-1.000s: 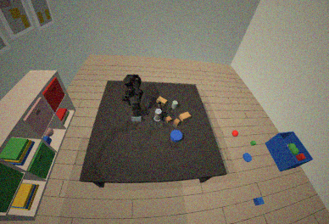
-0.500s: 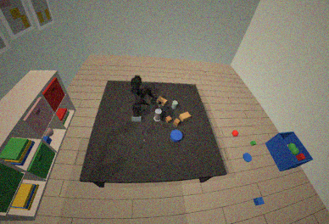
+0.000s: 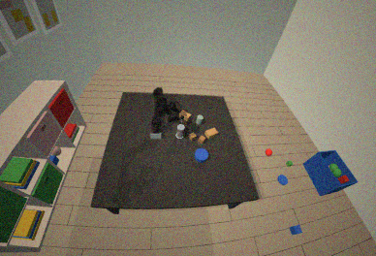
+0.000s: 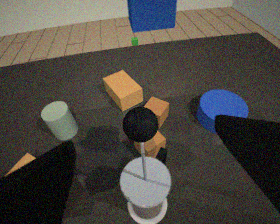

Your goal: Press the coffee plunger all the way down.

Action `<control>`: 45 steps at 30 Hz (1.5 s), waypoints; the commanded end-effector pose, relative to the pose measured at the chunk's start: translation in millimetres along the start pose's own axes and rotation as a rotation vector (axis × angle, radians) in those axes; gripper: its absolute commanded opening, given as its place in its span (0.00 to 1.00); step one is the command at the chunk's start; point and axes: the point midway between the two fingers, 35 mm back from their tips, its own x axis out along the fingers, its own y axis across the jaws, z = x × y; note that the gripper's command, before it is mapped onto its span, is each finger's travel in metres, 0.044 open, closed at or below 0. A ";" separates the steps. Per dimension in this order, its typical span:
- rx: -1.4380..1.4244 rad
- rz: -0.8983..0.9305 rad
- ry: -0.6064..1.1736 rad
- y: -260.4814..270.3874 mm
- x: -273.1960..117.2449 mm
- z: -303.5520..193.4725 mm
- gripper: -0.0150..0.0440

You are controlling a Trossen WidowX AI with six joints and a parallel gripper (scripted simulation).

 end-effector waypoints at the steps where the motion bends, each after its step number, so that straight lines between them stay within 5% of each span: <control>1: -0.008 0.002 0.012 0.0 3.3 -2.6 1.00; 26: -0.002 0.018 0.016 0.5 40.5 -2.8 1.00; 38: -0.002 0.018 0.016 0.5 40.5 -2.8 0.47; 45: -0.002 0.018 0.016 0.5 40.5 -2.8 0.45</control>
